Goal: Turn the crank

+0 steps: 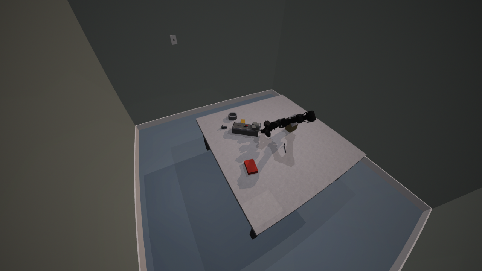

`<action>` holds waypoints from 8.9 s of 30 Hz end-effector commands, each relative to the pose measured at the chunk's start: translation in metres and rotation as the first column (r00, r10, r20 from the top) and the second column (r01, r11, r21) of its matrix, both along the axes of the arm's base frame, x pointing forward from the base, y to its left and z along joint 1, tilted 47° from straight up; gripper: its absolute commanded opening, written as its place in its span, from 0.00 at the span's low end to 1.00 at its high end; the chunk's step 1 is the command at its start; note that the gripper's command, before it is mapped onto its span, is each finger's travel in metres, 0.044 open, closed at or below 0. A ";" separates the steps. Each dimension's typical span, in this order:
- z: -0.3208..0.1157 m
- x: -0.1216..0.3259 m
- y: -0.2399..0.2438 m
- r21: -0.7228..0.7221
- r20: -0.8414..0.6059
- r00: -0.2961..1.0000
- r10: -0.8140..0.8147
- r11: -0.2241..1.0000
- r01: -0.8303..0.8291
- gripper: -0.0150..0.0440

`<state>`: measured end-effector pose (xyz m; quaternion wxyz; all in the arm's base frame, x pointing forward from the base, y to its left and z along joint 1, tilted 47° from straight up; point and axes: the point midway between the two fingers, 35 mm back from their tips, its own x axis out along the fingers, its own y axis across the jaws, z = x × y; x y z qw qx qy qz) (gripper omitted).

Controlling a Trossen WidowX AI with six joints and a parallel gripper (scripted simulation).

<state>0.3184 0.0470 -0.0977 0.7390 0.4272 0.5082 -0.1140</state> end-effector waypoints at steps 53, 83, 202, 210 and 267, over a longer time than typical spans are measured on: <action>0.022 -0.008 -0.053 0.002 0.018 1.000 0.000 1.000 0.000 0.25; 0.016 -0.013 -0.056 0.002 0.017 1.000 0.000 1.000 0.000 0.25; -0.023 -0.016 -0.006 0.006 0.016 1.000 0.000 1.000 0.000 0.25; -0.022 -0.014 -0.004 0.006 0.016 1.000 0.000 1.000 0.000 0.25; -0.015 -0.009 0.000 0.006 0.016 1.000 0.000 1.000 0.000 0.25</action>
